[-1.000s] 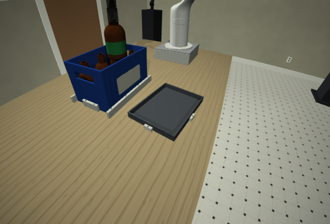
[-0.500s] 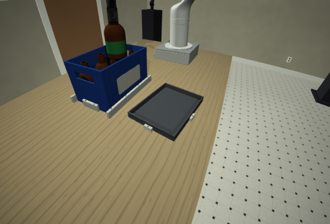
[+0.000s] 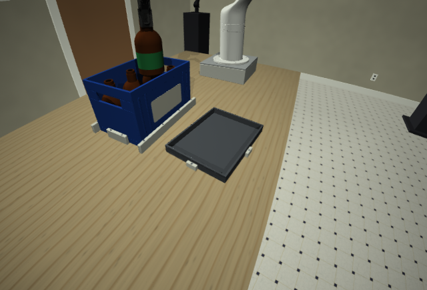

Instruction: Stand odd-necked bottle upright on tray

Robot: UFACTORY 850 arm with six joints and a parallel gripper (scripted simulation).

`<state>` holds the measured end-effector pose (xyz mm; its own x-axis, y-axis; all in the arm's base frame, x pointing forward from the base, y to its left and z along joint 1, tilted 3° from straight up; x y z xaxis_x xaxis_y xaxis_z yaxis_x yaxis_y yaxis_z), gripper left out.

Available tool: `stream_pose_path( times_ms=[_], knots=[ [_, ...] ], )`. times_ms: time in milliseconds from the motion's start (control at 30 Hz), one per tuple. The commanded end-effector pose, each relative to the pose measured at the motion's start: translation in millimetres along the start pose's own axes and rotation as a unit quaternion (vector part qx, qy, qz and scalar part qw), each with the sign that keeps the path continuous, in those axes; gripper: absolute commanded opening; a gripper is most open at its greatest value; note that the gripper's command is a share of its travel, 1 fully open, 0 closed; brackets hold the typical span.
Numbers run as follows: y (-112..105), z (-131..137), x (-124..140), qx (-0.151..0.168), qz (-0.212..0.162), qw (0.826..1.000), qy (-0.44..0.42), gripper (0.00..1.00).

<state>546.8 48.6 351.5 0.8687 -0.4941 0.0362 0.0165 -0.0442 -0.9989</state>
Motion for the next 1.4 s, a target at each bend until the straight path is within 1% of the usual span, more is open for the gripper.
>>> stream_pose_path(
  times_ms=[0,533,1367],
  knots=[
    [-4,0,0,0.001,-0.001,1.0,0.0,0.0],
    [-18,0,0,0.001,-0.001,1.0,0.0,0.0],
    [-19,0,0,0.001,-0.001,1.0,0.0,0.0]
  ],
)
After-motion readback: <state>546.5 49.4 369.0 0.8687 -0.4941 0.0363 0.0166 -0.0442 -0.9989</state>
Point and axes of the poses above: the point where the finger pads meet when closed, its own y axis out along the fingers, its own z axis across the jaws, x = y × z, the point moved 10 cm from there along -y, back along the fingers, and after that the axes turned 6 degrees about -y, right-handed, at the moved point
